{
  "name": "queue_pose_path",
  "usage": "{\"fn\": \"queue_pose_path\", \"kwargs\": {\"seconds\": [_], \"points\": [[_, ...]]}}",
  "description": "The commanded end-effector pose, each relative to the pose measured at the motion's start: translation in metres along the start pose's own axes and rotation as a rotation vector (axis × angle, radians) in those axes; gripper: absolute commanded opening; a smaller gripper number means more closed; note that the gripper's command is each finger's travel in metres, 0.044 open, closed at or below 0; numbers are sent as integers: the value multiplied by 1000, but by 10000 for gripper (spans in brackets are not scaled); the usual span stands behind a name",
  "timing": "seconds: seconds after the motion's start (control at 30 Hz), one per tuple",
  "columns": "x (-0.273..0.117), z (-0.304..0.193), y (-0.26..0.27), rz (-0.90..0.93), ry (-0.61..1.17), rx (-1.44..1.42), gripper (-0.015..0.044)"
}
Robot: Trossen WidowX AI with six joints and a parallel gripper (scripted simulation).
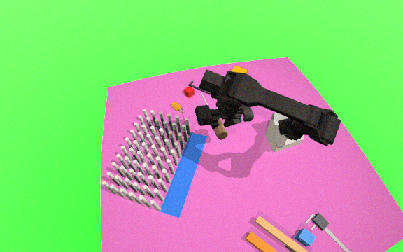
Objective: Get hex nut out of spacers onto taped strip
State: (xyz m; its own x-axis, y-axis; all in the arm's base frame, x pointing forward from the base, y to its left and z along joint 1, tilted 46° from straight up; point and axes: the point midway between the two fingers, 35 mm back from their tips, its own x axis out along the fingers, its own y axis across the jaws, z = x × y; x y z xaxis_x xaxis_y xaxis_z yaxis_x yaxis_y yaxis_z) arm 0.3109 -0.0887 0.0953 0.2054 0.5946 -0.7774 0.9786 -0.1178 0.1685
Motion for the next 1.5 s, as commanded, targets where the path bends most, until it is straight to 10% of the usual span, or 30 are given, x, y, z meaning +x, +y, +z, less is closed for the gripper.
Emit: {"fn": "queue_pose_path", "kwargs": {"seconds": [0.0,0.8,1.47], "points": [[-1,-20,-1,38,27,-148,0],[-10,-122,-21,264,136,-931,0],[41,-124,-22,244,123,-958,0]]}}
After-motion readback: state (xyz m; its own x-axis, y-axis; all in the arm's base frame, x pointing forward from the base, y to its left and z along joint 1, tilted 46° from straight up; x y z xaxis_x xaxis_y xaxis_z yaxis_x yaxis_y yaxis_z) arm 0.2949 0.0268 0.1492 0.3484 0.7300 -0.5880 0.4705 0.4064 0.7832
